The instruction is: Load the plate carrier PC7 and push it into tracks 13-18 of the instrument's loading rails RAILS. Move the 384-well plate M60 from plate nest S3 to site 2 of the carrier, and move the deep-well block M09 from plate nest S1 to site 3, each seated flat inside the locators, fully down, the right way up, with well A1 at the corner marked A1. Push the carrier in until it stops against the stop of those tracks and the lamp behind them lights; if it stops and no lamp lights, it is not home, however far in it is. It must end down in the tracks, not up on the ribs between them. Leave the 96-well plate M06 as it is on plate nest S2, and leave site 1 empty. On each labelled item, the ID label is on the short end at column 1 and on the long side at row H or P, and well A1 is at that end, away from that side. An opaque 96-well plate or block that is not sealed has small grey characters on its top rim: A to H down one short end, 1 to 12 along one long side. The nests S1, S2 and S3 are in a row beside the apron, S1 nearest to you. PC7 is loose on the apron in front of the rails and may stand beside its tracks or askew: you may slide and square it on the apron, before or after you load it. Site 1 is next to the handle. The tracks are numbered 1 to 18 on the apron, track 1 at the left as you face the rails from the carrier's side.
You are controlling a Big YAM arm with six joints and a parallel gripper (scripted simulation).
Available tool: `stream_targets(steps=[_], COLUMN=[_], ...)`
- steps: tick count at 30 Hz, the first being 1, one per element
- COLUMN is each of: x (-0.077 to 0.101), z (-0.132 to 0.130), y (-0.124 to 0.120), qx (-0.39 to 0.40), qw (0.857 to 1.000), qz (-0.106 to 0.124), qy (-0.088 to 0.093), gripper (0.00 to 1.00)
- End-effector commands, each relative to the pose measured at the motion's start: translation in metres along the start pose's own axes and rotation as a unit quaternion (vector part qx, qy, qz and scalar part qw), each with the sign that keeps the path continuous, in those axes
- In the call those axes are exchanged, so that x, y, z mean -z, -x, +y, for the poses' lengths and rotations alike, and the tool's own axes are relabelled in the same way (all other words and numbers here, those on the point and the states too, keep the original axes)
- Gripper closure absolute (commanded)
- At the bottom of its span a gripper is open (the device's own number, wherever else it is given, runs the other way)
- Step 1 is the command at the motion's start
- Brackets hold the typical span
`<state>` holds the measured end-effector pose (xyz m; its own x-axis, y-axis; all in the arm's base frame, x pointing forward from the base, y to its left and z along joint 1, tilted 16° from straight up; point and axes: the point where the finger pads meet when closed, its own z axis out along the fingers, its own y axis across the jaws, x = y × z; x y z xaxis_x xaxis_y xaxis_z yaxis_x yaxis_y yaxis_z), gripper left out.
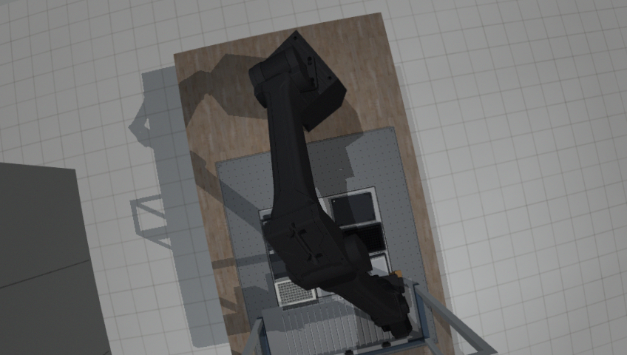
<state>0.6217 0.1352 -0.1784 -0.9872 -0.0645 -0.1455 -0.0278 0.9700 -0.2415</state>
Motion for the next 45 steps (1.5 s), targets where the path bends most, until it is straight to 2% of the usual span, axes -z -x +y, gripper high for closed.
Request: stream_targets(steps=[1,6,12,14,21,29,31,38,45], x=[0.0100,0.0100,0.0098,0.0098,0.0096,0.0094,0.0094,0.0091,0.0089], z=[-0.0094,-0.0095,-0.0096,-0.0096,-0.0097,-0.0098,-0.0098,-0.0098,-0.0099], y=[0.0139,0.0138,0.0136,0.0136,0.0133,0.0130,0.0130,0.0126,0.0122], qx=[-0.080,-0.163,-0.261,-0.261,-0.371,-0.491,-0.491,-0.589,-0.679], qw=[0.997,0.987,0.965,0.965,0.928,0.871,0.871,0.808,0.734], qz=[-0.010,-0.010,-0.010,-0.010,-0.009,-0.008,-0.008,-0.008,-0.007], qy=[0.001,0.001,0.002,0.002,0.003,0.004,0.004,0.004,0.005], gripper=[0.00,0.00,0.00,0.00,0.00,0.00,0.00,0.00,0.00])
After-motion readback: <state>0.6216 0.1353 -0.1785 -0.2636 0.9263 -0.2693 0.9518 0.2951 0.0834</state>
